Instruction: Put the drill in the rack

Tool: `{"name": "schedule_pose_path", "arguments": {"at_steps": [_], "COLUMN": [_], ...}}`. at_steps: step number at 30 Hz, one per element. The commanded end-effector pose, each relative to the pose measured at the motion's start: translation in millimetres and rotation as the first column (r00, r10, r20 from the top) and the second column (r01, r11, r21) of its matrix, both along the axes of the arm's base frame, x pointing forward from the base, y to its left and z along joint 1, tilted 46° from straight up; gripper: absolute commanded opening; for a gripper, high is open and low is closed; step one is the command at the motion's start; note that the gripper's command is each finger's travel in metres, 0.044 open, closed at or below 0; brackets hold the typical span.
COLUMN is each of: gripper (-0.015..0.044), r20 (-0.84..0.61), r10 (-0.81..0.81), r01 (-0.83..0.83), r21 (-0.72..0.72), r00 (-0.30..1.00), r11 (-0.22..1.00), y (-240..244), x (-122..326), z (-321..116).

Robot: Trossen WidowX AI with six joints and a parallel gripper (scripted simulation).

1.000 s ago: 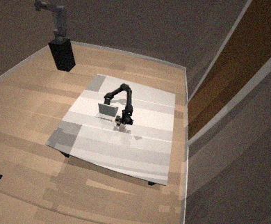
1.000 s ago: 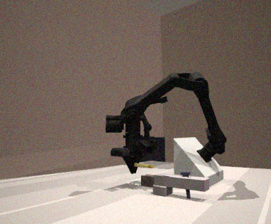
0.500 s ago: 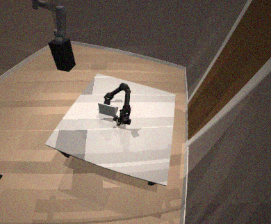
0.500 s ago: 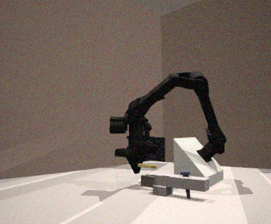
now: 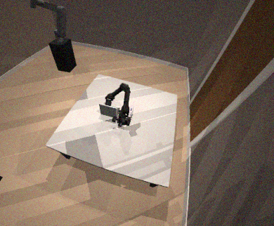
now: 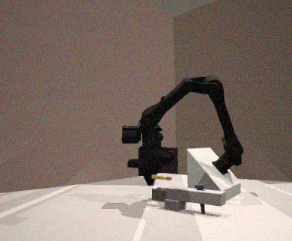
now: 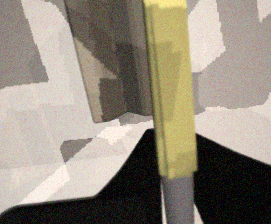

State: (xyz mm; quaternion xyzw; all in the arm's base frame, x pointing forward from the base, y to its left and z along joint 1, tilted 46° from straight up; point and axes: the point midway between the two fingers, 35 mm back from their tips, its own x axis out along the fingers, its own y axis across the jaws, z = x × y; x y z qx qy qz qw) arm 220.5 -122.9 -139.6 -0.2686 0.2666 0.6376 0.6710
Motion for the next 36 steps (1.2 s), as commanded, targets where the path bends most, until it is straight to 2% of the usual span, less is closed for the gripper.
{"name": "schedule_pose_path", "arguments": {"at_steps": [1, 9, 36], "gripper": [0.0000, 0.0000, 0.0000], "r20": [0.003, 0.002, 0.003], "r10": [0.001, 0.001, 0.001], "r01": [-0.001, -0.001, -0.001], "r21": [-0.005, -0.005, -0.004], "r00": [1.000, 1.000, 1.000], "r11": [1.000, 1.000, 1.000], "y": [-3, -8, 19], "x": [-8, -21, -18], "z": [-1, -3, -30]}}
